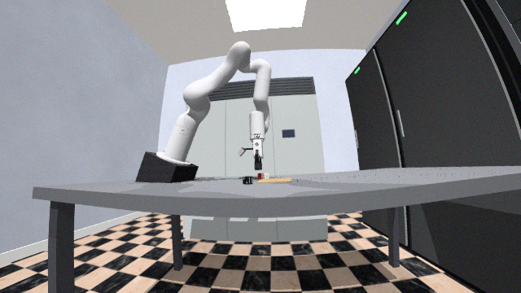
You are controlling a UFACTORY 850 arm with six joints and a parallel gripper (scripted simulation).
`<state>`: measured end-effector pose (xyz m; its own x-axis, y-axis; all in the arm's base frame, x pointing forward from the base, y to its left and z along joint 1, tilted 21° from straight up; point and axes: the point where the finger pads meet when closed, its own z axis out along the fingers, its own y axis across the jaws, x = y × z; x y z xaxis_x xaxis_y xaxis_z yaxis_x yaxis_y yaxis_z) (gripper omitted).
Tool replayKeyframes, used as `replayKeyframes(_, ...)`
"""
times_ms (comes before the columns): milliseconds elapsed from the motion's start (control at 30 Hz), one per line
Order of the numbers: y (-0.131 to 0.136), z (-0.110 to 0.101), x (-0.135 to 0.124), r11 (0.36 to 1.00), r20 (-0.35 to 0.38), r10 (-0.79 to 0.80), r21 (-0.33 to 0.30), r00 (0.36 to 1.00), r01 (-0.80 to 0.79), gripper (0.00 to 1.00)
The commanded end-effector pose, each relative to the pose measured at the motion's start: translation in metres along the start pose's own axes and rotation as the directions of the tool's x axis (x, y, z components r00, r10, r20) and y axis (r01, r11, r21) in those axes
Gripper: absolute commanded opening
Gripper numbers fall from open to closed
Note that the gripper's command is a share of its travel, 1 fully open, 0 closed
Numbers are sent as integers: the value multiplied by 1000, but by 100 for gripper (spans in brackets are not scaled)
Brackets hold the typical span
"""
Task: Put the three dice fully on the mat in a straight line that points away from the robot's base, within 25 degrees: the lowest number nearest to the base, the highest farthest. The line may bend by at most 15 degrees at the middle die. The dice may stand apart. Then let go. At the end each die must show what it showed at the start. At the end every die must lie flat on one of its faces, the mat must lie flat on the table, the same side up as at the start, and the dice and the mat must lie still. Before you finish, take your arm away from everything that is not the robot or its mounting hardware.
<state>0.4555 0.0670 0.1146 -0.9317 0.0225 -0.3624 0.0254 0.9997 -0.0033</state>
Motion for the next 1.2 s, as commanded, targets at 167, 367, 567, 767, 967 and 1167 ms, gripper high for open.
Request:
replayKeyframes(167, 0, 0, -1, 1000, 0, 0, 2, 1000, 0, 100)
replayKeyframes(367, 0, 0, -1, 1000, 0, 0, 2, 1000, 0, 100)
replayKeyframes(567, 0, 0, -1, 1000, 0, 0, 2, 1000, 0, 100)
replayKeyframes(767, 1, 0, 0, 1000, 0, 0, 2, 1000, 0, 100)
replayKeyframes(967, 8, 0, 3, 1000, 0, 0, 2, 1000, 0, 100)
replayKeyframes(1167, 33, 0, 16, 1000, 0, 0, 2, 1000, 0, 100)
